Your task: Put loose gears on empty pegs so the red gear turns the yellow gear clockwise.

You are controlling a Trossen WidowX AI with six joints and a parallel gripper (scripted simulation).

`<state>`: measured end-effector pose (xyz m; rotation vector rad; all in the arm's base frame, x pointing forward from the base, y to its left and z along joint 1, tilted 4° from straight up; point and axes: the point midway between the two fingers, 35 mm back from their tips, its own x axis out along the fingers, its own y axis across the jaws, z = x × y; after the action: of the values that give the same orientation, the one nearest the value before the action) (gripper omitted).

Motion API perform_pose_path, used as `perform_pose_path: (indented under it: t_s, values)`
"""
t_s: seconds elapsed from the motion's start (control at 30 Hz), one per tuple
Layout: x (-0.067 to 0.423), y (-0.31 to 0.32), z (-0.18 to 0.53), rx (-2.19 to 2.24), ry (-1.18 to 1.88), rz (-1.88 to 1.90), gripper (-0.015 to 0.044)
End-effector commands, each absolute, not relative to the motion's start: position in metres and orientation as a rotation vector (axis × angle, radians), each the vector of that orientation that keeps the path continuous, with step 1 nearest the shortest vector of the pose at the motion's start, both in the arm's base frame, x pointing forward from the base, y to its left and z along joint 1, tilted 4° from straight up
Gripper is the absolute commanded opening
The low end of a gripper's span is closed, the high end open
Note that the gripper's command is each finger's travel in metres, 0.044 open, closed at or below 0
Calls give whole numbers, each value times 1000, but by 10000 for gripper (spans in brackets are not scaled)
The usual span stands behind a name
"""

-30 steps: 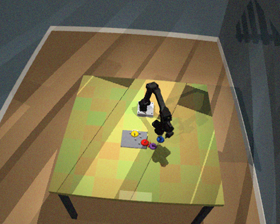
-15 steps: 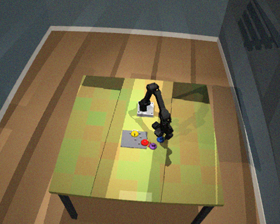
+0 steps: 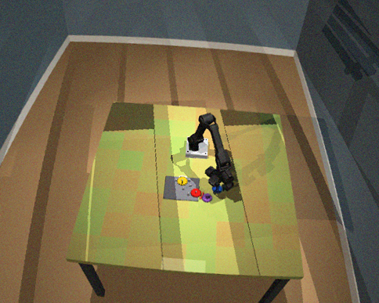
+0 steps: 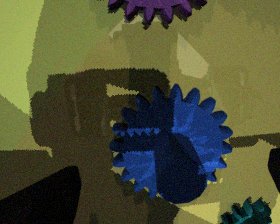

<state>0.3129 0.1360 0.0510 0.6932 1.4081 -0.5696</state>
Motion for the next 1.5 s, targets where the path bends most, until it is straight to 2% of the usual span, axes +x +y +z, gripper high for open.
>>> perform_pose_path:
  t_s: [0.0, 0.4, 0.7, 1.47]
  values:
    - [313, 136, 50, 699, 1408, -573, 387]
    - [313, 136, 50, 699, 1408, -573, 72]
    - [313, 136, 50, 699, 1408, -573, 0]
    - [318, 140, 97, 699, 1408, -572, 0]
